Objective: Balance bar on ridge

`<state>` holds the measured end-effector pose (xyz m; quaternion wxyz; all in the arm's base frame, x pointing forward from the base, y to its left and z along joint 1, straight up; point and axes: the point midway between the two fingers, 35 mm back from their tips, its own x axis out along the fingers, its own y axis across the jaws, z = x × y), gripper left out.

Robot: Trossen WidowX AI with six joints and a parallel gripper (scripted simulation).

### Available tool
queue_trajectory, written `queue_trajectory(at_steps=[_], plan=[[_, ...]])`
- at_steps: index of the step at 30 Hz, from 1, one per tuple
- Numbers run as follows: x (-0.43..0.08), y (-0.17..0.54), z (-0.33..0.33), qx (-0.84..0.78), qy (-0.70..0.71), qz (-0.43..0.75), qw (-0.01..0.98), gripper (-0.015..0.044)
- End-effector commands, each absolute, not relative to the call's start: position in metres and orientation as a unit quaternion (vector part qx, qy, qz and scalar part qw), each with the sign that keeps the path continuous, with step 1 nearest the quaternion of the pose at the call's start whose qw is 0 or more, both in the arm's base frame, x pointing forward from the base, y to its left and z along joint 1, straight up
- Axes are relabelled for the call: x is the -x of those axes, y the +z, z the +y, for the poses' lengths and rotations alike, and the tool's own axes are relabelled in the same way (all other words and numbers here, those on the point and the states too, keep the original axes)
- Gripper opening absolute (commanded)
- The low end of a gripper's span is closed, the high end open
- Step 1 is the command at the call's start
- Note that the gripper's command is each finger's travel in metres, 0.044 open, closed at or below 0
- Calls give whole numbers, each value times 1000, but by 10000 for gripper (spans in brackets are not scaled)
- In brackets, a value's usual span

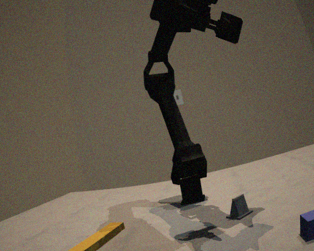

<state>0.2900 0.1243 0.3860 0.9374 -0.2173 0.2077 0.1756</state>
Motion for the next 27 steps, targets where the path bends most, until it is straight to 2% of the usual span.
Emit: queue_trajectory(at_steps=[1,27], plan=[[-304,363,110,237,159,245,927,315],[-344,266,-2,210,50,439,872,315]])
